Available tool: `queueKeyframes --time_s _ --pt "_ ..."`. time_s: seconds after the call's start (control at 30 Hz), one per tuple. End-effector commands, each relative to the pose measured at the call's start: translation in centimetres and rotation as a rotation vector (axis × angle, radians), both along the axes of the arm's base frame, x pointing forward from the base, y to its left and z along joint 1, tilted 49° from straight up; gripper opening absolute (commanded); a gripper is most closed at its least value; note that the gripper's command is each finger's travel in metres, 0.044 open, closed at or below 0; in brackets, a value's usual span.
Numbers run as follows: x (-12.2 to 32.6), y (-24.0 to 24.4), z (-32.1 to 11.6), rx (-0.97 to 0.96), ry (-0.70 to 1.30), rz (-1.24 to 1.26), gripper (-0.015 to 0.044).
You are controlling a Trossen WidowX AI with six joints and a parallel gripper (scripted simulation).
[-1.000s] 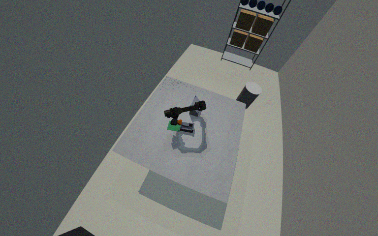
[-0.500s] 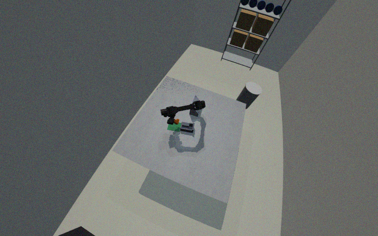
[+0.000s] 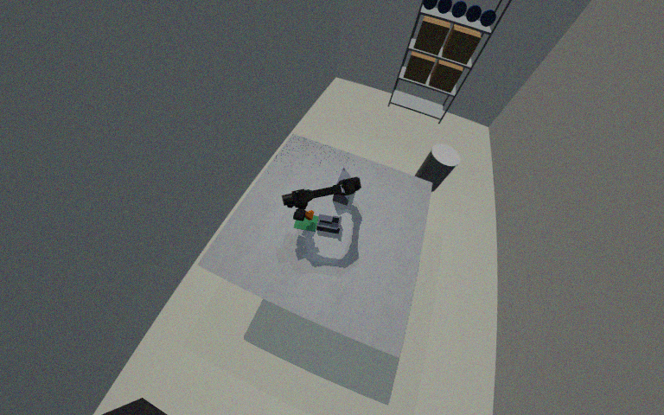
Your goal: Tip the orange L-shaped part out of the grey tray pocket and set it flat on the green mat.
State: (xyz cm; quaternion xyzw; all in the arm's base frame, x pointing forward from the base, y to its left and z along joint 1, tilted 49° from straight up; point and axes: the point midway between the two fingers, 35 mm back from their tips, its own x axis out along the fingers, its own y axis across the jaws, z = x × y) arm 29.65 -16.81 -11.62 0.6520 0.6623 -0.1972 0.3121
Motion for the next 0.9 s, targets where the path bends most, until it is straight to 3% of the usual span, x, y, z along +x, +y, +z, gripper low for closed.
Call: queueKeyframes --time_s 0.0,0.87 --pt "-0.1 0.7 -0.5 0.009 0.003 -0.007 0.0000" --pt "0.1 3.8 -3.2 0.011 0.003 -0.007 0.0000"
